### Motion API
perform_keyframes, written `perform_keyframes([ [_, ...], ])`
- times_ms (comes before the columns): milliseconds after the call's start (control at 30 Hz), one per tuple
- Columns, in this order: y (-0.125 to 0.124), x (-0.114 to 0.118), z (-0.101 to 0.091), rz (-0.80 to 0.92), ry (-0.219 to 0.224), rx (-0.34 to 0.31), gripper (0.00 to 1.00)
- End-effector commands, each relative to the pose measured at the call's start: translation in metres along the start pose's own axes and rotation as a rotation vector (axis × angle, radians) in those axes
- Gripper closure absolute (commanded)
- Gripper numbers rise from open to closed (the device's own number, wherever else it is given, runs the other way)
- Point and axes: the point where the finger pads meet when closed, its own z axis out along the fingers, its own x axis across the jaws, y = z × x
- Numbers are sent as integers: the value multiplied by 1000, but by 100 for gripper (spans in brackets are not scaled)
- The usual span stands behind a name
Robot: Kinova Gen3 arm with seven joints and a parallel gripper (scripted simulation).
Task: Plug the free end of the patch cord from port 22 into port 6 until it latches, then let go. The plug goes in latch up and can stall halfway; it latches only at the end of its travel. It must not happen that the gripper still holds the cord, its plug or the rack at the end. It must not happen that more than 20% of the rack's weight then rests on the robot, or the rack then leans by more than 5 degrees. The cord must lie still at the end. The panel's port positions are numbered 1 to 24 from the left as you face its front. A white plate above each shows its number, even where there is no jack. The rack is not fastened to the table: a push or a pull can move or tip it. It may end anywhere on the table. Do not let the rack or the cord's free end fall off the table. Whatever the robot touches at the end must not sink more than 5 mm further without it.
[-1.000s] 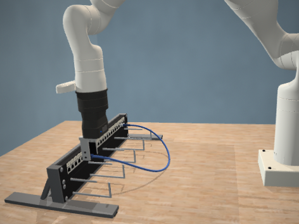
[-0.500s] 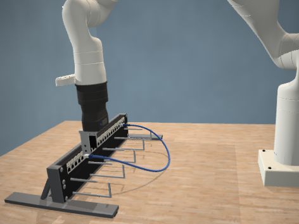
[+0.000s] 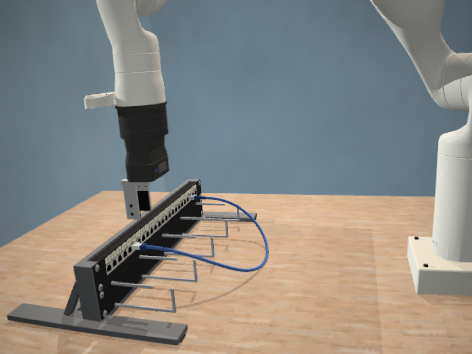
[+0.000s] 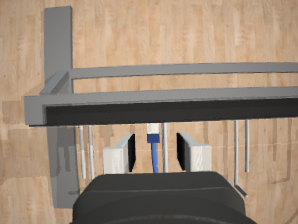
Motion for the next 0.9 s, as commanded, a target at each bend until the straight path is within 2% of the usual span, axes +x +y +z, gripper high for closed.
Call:
perform_keyframes([
  [0, -2, -2, -10, -3, -5, 9, 27],
  [233, -2, -2, -20, -3, -5, 9, 27],
  [533, -2, -2, -21, -3, -5, 9, 27],
  [567, -2, -2, -21, -3, -5, 9, 100],
  [867, -2, -2, -21, -3, -5, 9, 100],
])
